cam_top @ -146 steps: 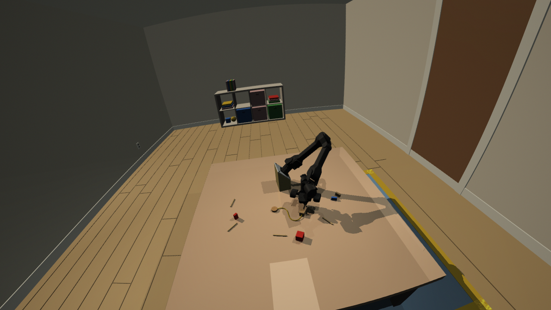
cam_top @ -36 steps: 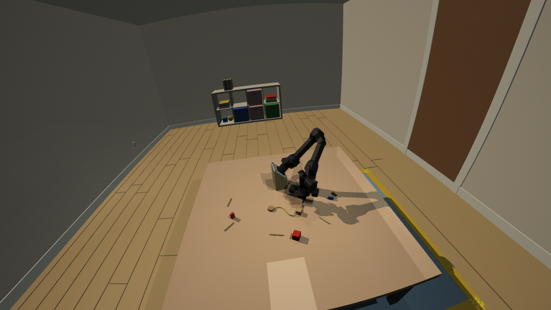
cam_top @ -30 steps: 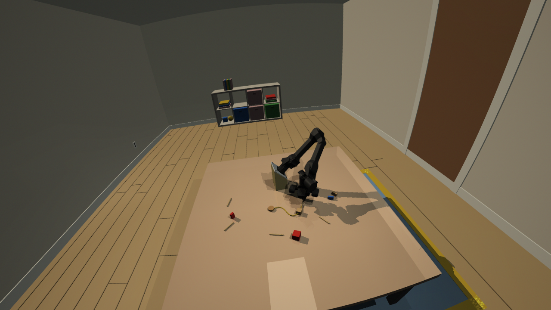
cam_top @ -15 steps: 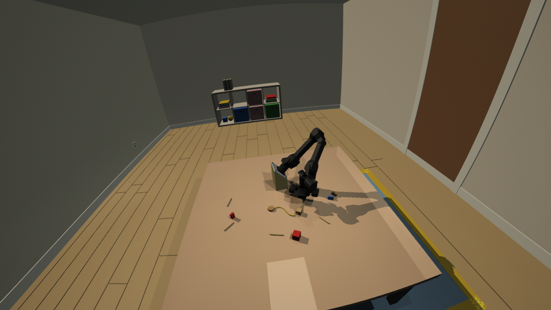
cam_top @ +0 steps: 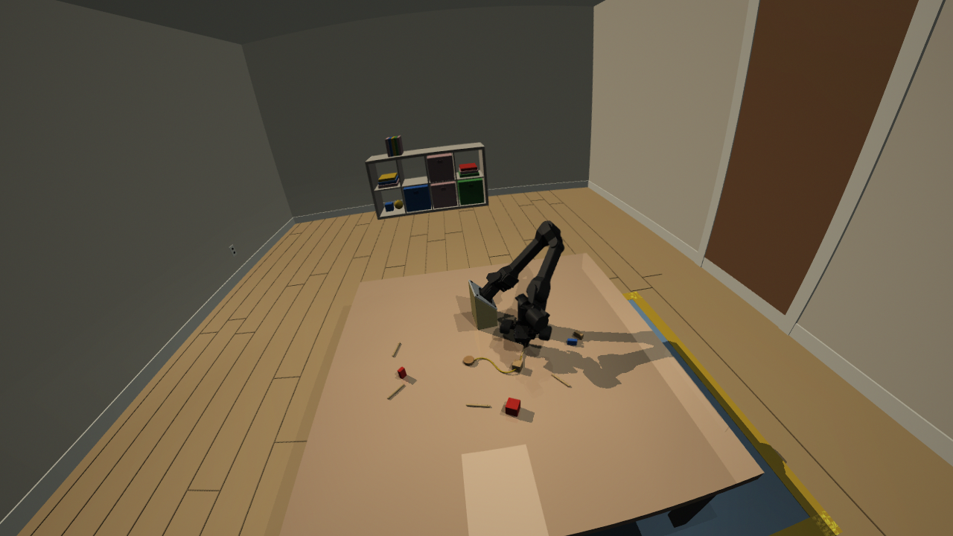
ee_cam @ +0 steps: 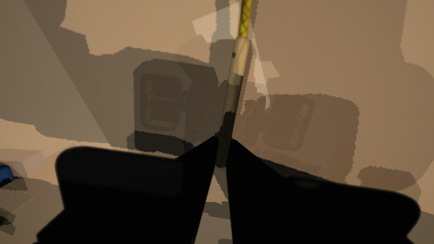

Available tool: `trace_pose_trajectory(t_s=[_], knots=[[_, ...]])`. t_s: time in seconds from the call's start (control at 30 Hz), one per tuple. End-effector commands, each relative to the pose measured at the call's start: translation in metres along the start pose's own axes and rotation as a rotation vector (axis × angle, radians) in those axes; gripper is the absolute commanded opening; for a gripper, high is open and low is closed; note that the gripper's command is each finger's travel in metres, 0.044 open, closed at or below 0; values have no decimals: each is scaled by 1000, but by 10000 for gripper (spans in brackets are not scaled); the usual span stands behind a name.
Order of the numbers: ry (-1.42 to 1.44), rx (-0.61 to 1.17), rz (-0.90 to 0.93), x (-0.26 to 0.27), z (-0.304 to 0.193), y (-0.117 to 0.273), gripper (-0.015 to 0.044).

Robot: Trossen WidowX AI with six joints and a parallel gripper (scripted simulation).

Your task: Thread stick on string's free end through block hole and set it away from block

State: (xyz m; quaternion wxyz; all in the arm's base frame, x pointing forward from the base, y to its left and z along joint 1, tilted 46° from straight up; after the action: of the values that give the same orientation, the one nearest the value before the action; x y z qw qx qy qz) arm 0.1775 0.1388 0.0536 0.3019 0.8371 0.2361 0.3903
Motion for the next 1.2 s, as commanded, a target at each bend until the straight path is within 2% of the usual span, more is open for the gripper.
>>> trace_pose_trajectory(t_s=[0.0, 0.4, 0.67, 0.87, 1.13, 1.17], knots=[[3, 5, -6, -1, -2, -2, 0], [3, 5, -6, -1, -2, -2, 0], [1, -3, -2, 1, 2, 8, 210], [6, 0, 7, 2, 2, 78, 210], [6, 1, 8, 2, 1, 80, 210], [0, -4, 6, 1, 3, 76, 236]])
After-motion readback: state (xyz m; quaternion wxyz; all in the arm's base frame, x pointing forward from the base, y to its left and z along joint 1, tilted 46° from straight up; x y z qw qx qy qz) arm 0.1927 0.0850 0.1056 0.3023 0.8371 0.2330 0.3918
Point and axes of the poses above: the point midway between the two fingers, 35 mm back from their tips, its own y axis back along the fingers, its own x axis across the jaws, z = x × y, the point moved 6 cm from there along y, back along the fingers, and after that the axes turned 13 degrees about -y, right-handed, at the moved point
